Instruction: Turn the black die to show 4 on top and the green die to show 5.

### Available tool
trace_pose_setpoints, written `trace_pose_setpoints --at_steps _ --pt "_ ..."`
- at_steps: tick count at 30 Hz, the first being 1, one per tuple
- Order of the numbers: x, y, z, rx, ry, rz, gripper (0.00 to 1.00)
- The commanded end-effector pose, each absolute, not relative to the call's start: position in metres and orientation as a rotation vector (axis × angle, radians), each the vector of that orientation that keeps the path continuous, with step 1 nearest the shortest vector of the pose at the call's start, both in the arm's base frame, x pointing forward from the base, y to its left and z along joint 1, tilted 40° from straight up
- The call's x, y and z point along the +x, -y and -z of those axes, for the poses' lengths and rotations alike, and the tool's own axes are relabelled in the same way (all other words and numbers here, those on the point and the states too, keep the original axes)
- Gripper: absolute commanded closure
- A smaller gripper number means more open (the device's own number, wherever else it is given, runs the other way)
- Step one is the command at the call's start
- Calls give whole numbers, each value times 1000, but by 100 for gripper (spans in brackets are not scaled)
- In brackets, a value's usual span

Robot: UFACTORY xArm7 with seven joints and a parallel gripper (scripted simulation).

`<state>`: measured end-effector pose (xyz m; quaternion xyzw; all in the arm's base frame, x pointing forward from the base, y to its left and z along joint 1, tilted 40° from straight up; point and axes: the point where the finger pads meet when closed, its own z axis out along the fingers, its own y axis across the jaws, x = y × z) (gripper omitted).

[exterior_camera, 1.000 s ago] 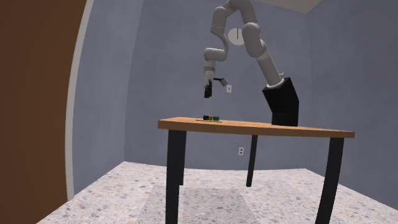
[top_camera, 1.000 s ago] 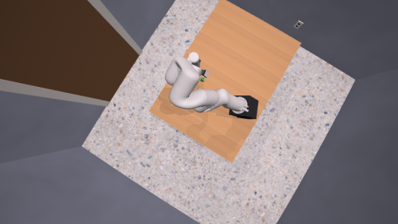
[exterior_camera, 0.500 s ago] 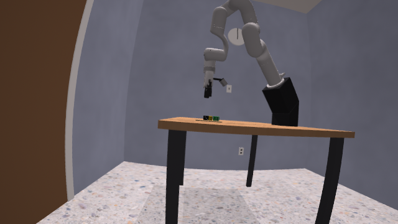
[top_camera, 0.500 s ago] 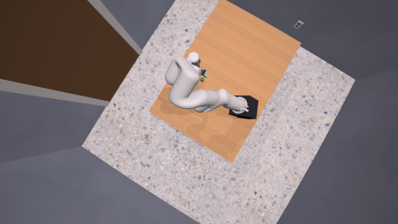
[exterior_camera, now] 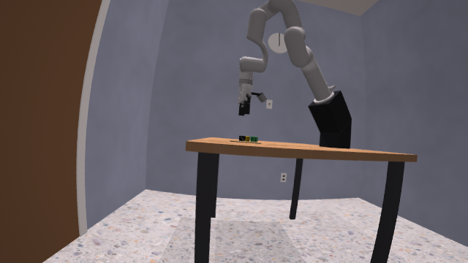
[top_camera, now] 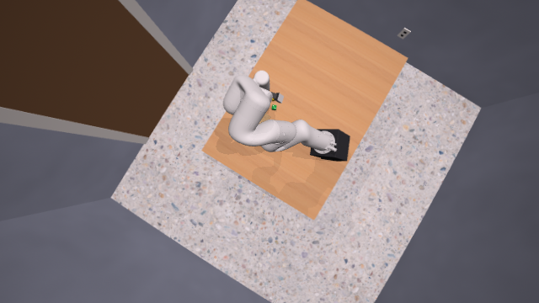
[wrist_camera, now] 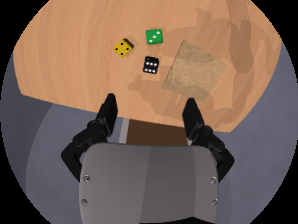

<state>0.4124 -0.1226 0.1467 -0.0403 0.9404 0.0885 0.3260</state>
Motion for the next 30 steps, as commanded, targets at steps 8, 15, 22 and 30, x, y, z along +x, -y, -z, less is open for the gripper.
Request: trace_pose_setpoints --at_steps 8,15,22,30 --pt "420 122 -141 -506 -2390 -83 0" --pt "425 121 -135 -838 -2293 43 0" --pt "429 120 -130 -1099 -2186 146 0" --pt "433 119 -125 -1324 -2069 237 0"
